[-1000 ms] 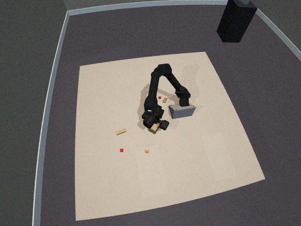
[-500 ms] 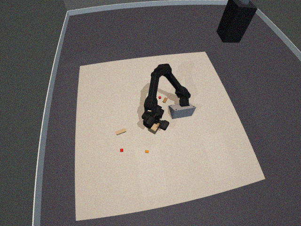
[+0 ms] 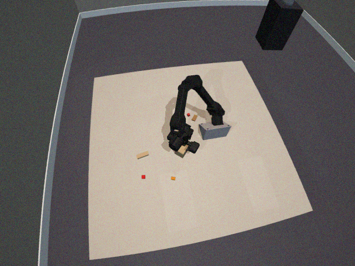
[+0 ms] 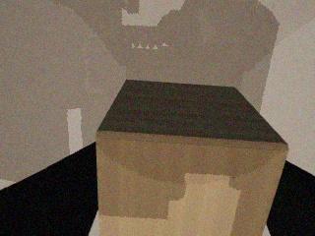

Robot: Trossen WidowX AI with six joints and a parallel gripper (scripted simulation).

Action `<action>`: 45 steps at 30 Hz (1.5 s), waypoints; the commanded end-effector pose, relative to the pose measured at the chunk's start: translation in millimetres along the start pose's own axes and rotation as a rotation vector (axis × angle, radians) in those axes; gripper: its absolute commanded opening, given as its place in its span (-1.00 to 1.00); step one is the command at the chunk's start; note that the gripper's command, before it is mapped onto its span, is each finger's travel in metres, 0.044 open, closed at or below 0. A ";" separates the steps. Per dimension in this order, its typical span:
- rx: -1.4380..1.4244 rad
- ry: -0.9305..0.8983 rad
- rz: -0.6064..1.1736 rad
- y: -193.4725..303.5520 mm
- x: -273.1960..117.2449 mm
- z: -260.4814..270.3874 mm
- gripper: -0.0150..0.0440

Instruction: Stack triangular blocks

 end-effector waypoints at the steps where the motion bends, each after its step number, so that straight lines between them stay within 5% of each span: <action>1: 0.000 0.000 0.000 -0.1 0.0 0.0 0.67; 5: 0.000 0.000 0.000 -0.1 0.0 0.0 1.00; 14: -0.002 0.001 0.002 0.4 -2.9 0.3 1.00; 22: -0.071 0.037 0.072 -4.6 -109.1 2.5 1.00; 45: -0.065 0.020 0.090 -1.0 -104.5 3.3 1.00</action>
Point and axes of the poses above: the point midway between the two fingers, 35 mm back from their tips, its own x axis out along the fingers, its own z axis across the jaws, y = z × x, the point moved 4 cm from there along -x, back along the fingers, and after that the axes turned 10 degrees about -x, right-handed, at the moved point
